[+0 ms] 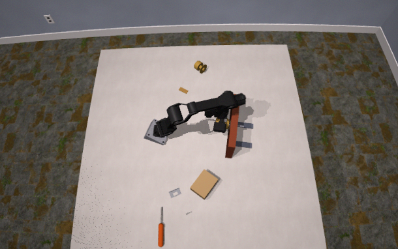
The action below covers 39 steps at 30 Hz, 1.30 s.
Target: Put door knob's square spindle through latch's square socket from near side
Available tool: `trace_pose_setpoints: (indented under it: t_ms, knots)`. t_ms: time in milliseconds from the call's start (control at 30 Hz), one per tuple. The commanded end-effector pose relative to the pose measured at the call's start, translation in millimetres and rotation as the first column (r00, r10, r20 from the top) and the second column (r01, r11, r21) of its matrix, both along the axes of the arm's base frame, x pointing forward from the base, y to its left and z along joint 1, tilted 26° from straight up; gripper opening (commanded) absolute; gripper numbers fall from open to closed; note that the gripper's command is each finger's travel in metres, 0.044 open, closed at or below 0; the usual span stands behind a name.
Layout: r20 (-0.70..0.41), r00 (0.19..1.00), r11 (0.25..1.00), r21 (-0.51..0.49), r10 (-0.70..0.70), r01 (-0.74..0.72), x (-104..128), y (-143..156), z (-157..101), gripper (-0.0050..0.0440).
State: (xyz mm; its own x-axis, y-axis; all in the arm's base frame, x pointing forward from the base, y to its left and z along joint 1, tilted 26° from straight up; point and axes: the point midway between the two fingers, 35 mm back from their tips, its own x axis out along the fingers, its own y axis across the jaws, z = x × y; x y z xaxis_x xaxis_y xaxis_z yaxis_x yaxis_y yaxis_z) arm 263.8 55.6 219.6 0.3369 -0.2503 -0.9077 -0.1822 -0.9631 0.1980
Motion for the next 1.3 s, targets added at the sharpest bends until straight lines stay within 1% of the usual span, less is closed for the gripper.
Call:
trace_pose_setpoints:
  t_ms: [0, 1267]
  knots:
    - [0.013, 1.000, 1.000, 0.004, 0.005, -0.005, 3.3, 0.8, 5.1, 0.0000]
    - [0.013, 1.000, 1.000, 0.004, 0.005, -0.005, 14.9, -0.4, 11.0, 0.0000]
